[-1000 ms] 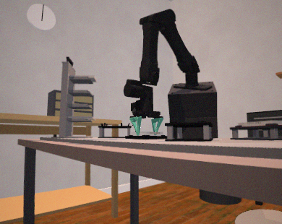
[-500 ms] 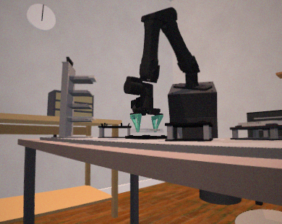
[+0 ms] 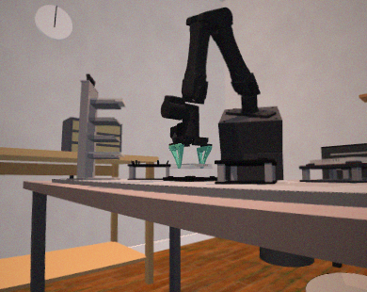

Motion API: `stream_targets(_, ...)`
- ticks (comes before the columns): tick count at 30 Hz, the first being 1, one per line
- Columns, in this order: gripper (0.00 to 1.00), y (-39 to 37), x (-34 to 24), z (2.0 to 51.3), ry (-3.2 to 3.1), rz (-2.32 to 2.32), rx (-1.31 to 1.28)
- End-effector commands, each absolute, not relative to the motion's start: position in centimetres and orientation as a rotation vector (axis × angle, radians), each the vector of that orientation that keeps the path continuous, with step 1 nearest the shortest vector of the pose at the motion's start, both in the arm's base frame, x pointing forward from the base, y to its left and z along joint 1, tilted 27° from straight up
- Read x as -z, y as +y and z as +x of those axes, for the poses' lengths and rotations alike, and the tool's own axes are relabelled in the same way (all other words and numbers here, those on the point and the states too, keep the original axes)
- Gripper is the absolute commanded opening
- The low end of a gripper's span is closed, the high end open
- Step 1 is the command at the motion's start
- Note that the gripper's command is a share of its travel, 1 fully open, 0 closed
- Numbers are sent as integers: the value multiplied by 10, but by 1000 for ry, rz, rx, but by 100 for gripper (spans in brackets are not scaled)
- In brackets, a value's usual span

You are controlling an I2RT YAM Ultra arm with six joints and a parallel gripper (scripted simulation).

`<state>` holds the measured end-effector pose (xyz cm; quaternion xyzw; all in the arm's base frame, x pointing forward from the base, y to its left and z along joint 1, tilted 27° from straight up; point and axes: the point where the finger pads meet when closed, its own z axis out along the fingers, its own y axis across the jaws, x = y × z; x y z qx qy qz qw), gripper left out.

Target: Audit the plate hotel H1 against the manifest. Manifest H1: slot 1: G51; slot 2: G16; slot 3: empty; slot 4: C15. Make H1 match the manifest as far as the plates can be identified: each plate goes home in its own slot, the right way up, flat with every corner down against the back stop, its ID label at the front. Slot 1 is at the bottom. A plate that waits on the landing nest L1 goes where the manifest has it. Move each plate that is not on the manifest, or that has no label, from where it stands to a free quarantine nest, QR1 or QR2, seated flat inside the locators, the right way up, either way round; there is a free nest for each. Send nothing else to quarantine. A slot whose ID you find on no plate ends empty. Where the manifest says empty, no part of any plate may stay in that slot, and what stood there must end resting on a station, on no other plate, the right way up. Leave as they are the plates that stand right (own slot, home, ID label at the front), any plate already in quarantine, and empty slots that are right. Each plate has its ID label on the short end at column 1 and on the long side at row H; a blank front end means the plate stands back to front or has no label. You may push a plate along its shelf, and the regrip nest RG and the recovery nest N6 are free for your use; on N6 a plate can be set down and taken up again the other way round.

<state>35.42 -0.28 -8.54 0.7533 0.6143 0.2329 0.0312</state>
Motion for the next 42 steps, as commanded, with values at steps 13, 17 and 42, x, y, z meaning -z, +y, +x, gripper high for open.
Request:
stream_targets(13, 86, -9, 70, 350, 1881, 2321, -719)
stream_targets(17, 86, -10, 66, 348, 1881, 2320, -719)
stream_targets(42, 86, -16, 44, 339, 1881, 2320, -719)
